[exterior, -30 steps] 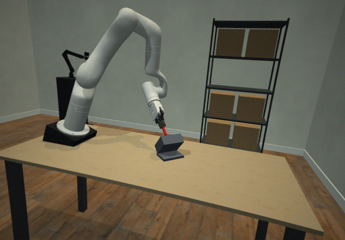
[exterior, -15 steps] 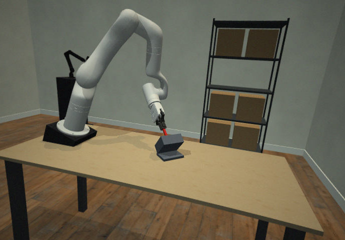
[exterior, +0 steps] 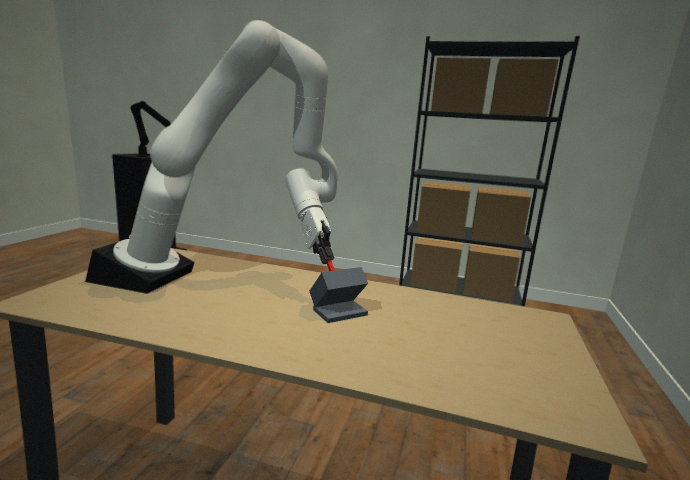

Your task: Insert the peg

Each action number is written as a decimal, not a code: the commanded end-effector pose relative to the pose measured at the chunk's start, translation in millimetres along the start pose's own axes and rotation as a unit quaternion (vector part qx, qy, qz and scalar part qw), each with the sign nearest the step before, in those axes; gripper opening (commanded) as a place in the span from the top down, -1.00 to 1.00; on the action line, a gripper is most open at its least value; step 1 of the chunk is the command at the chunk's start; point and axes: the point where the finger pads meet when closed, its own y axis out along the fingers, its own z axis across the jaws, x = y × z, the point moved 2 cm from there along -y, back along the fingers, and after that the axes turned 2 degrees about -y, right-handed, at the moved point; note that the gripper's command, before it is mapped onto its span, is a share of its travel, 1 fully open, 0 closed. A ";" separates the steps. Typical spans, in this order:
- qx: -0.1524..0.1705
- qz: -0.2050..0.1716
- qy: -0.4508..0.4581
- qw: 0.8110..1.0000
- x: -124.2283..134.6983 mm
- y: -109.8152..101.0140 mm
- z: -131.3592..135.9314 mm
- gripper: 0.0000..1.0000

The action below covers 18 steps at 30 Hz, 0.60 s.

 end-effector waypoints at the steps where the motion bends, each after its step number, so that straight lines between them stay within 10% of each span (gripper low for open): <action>1: 0.000 0.000 0.001 1.000 -0.7 1.2 0.6 1.00; 18: 0.000 0.000 0.001 1.000 -0.6 9.7 0.6 1.00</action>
